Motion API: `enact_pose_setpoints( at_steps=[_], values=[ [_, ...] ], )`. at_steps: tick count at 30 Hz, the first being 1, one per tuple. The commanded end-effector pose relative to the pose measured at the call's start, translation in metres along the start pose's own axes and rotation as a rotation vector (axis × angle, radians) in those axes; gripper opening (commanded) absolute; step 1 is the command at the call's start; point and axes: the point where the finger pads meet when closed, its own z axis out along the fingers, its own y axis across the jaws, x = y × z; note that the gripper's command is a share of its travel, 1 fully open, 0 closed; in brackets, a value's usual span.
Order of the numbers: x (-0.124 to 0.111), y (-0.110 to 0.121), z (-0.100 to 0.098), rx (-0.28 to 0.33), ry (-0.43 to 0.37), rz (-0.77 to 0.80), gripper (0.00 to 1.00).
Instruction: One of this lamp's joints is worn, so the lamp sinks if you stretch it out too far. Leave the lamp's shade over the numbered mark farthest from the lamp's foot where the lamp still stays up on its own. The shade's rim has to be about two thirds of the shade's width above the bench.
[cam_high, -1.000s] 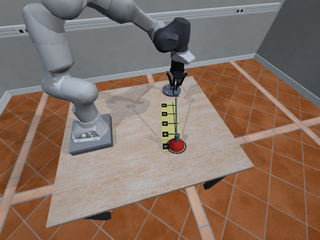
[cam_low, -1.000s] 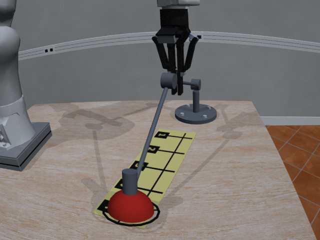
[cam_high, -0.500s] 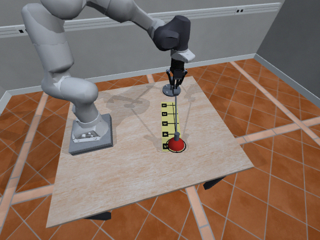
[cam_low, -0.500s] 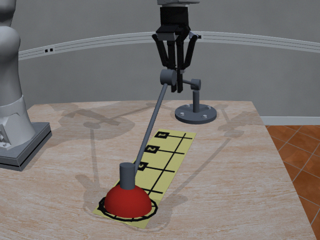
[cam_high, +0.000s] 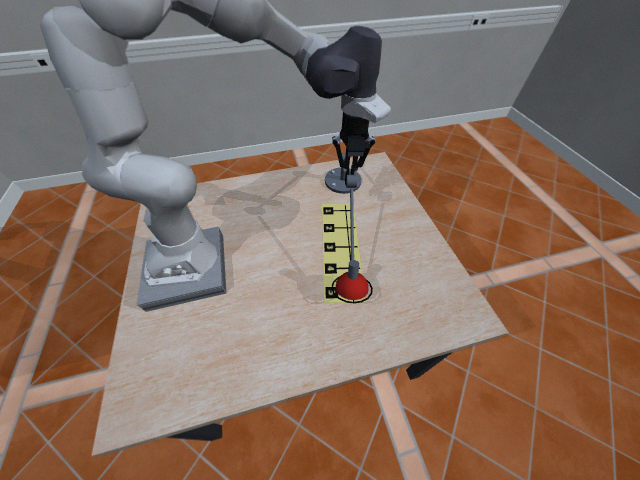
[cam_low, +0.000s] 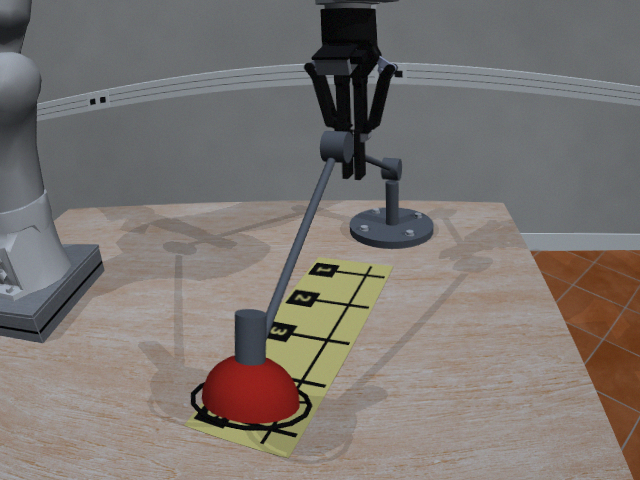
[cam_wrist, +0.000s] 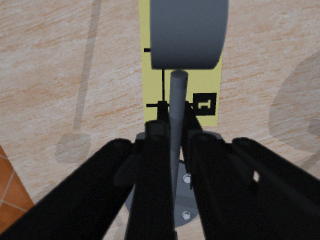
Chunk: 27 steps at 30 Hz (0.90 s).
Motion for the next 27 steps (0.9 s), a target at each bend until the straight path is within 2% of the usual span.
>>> enact_pose_setpoints(
  at_steps=[1,7,22,27],
  values=[
    [-0.005,-0.004,-0.01,0.01,-0.013,-0.007,0.1],
    [-0.005,-0.004,-0.01,0.01,-0.013,-0.007,0.1],
    [-0.016,-0.003,-0.031,0.01,-0.013,-0.007,0.1],
    [-0.016,-0.003,-0.031,0.01,-0.013,-0.007,0.1]
  ],
)
